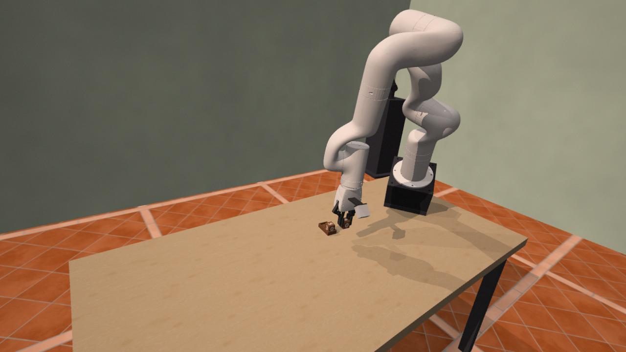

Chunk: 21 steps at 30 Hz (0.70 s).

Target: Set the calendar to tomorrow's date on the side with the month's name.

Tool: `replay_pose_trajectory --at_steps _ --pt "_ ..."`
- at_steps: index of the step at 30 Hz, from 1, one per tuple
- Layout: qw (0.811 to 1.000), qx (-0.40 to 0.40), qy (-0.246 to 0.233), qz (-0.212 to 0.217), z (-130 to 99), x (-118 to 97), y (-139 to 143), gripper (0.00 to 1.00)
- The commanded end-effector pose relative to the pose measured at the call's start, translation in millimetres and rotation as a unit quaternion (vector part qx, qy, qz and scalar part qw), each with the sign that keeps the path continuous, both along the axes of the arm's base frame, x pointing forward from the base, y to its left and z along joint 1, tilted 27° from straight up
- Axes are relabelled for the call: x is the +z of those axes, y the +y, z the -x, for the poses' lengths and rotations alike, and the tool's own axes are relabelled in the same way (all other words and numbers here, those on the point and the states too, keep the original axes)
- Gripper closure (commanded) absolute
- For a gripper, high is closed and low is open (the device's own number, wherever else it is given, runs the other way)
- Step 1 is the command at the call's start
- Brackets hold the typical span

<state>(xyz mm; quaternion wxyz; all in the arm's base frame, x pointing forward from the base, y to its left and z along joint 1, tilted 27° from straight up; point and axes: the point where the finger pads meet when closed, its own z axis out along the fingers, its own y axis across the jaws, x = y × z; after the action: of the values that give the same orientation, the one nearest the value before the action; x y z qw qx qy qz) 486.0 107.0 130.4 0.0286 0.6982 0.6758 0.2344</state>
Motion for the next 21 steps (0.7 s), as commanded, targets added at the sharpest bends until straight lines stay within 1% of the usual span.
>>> replay_pose_trajectory --at_steps 1,11,12,13,14,18,20,21 --pt "1.0 0.003 0.008 -0.004 6 16 -4 0.71" --pt "1.0 0.003 0.008 -0.004 6 16 -6 0.71" --pt "1.0 0.003 0.008 -0.004 5 14 -14 0.71" --pt "1.0 0.004 0.007 -0.003 3 11 -31 0.71" --pt "1.0 0.005 0.007 -0.002 1 5 -54 0.71" --pt "1.0 0.005 0.007 -0.002 1 5 -54 0.71" --pt "1.0 0.006 0.007 -0.002 3 -6 -103 0.71" --pt "1.0 0.006 0.007 -0.002 3 -6 -103 0.71"
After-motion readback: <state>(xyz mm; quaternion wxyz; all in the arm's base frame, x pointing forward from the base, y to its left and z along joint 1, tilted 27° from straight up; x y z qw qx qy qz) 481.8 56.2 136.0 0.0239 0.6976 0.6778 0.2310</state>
